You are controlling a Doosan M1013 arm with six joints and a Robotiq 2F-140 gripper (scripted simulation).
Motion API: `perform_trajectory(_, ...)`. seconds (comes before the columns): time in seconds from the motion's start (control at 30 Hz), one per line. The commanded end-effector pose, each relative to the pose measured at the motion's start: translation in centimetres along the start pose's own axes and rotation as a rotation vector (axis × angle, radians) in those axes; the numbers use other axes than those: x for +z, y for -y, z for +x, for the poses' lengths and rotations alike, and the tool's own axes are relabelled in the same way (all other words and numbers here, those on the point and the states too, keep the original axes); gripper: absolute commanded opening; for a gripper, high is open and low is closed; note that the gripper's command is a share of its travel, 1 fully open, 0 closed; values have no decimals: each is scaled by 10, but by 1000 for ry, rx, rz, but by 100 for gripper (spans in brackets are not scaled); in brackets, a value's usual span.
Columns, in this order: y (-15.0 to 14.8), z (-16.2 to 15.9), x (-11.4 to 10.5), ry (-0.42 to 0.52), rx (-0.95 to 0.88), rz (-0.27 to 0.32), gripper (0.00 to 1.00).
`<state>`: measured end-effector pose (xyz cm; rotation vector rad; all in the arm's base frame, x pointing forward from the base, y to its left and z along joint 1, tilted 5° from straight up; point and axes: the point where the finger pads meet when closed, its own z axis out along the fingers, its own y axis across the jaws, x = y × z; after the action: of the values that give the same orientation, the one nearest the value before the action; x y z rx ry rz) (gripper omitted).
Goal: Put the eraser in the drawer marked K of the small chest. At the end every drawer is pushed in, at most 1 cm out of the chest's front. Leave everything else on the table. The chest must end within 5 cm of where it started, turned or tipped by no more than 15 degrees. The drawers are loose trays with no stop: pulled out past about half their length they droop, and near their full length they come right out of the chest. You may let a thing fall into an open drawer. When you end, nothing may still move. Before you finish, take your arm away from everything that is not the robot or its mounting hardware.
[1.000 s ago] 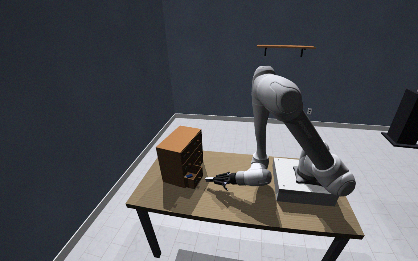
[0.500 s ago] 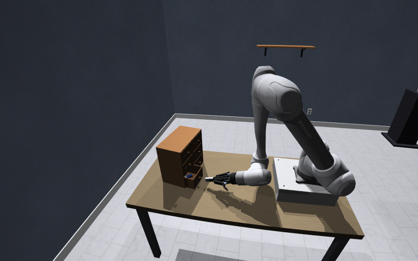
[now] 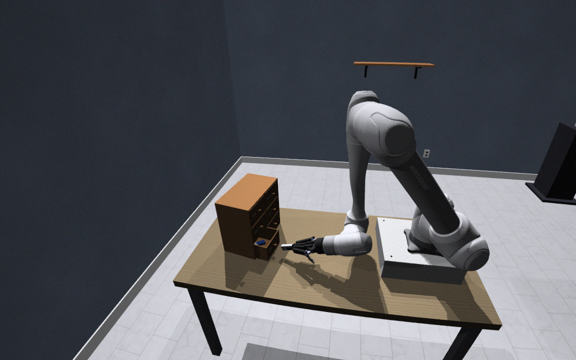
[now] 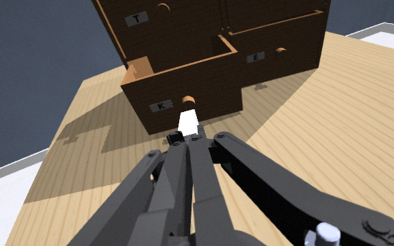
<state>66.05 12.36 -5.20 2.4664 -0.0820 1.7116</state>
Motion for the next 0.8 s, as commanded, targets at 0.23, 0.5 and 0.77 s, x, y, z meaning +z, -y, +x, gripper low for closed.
perform_trajectory(0.23, 0, 3, 9, 0, 0, 0, 0)
perform_trajectory(0.5, 0, 8, 21, 0, 0, 0, 0)
perform_trajectory(0.77, 0, 12, 32, 0, 0, 0, 0)
